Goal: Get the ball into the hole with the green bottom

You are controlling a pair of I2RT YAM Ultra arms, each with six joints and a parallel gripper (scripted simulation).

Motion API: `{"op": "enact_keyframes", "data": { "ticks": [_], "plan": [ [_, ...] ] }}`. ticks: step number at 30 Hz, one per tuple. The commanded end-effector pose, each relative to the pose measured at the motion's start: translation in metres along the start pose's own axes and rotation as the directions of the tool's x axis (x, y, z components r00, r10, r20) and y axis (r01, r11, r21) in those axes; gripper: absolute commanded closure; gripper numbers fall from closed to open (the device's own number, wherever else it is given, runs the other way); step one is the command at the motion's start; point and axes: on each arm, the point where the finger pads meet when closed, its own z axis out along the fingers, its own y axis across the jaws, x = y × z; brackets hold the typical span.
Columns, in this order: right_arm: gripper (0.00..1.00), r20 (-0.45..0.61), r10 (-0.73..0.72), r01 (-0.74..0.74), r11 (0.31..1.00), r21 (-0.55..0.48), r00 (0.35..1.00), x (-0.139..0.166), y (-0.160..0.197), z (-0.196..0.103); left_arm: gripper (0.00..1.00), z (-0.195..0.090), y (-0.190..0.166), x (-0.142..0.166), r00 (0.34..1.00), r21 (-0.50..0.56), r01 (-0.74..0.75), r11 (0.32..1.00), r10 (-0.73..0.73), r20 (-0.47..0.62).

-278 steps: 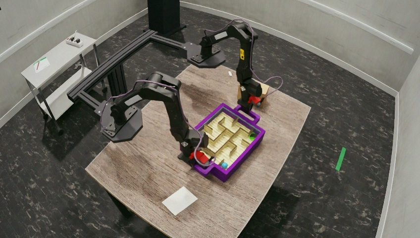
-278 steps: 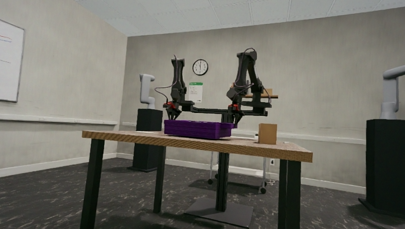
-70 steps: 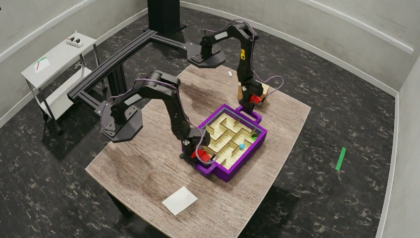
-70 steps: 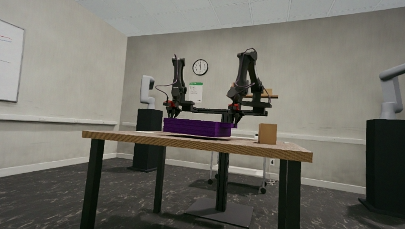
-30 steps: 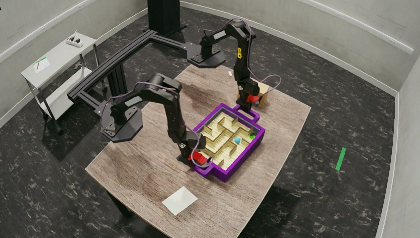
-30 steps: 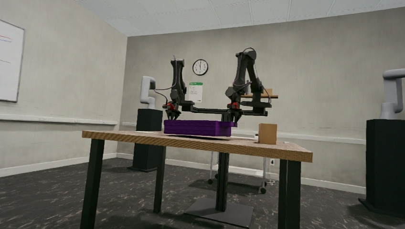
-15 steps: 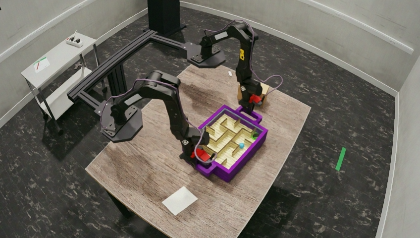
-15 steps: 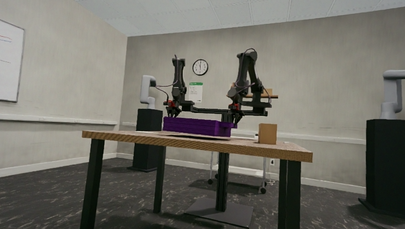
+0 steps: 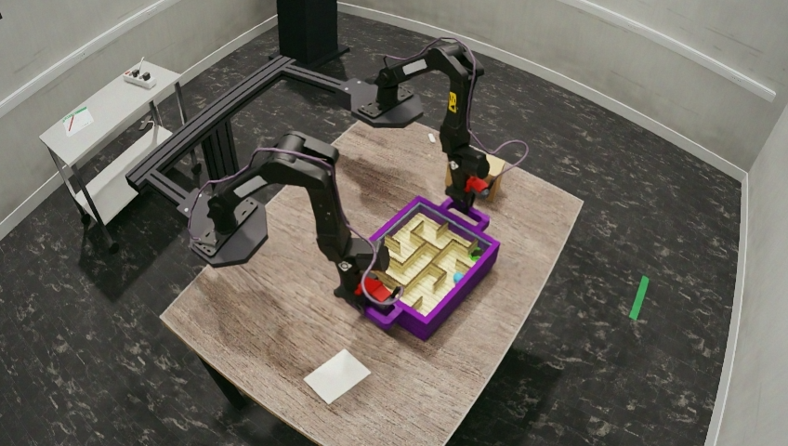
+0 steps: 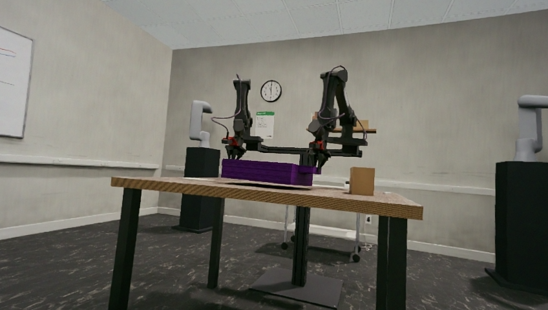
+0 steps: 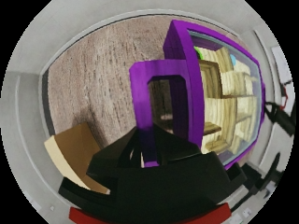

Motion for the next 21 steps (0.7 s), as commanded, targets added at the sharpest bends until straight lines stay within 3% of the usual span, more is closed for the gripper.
{"op": "enact_keyframes", "data": {
  "ticks": [1,5,7,13,14,15,18,19,21],
  "plan": [
    [1.00,0.133,0.015,-0.016,1.000,0.006,0.991,-0.055,0.008,-0.019,1.00,-0.008,0.002,-0.049,0.991,-0.003,0.004,1.000,-0.003,0.132],
    [1.00,0.133,0.024,-0.025,1.000,0.009,0.991,-0.060,0.004,-0.022,1.00,-0.012,0.003,-0.056,0.990,0.001,0.010,1.000,-0.011,0.141],
    [1.00,0.105,0.018,-0.020,1.000,0.022,0.994,-0.055,0.002,-0.021,1.00,0.002,0.003,-0.036,0.996,0.000,0.006,1.000,-0.006,0.084],
    [1.00,0.118,0.023,-0.025,1.000,0.012,0.993,-0.061,0.005,-0.023,1.00,-0.010,0.002,-0.055,0.992,0.005,0.011,1.000,-0.011,0.122],
    [1.00,0.078,0.013,-0.015,1.000,0.020,0.997,-0.053,0.003,-0.021,1.00,-0.006,0.000,-0.042,0.998,0.003,0.001,1.000,-0.001,0.069],
    [1.00,0.076,0.021,-0.018,0.999,-0.037,0.997,-0.057,0.010,-0.020,1.00,-0.013,-0.002,-0.039,0.999,-0.027,-0.001,1.000,0.002,0.037],
    [1.00,0.056,0.024,-0.020,0.998,-0.065,0.998,-0.058,0.011,-0.015,1.00,-0.017,-0.001,-0.037,1.000,-0.054,-0.011,0.998,0.011,0.000],
    [1.00,0.049,0.023,-0.020,0.998,-0.055,0.999,-0.044,0.007,0.005,1.00,-0.019,-0.002,-0.046,0.999,-0.059,-0.010,0.998,0.012,0.043],
    [1.00,0.108,0.042,-0.033,0.996,-0.086,0.993,-0.059,0.012,0.000,1.00,-0.023,-0.004,-0.058,0.995,-0.070,-0.011,0.998,0.018,0.099]
  ]
}}
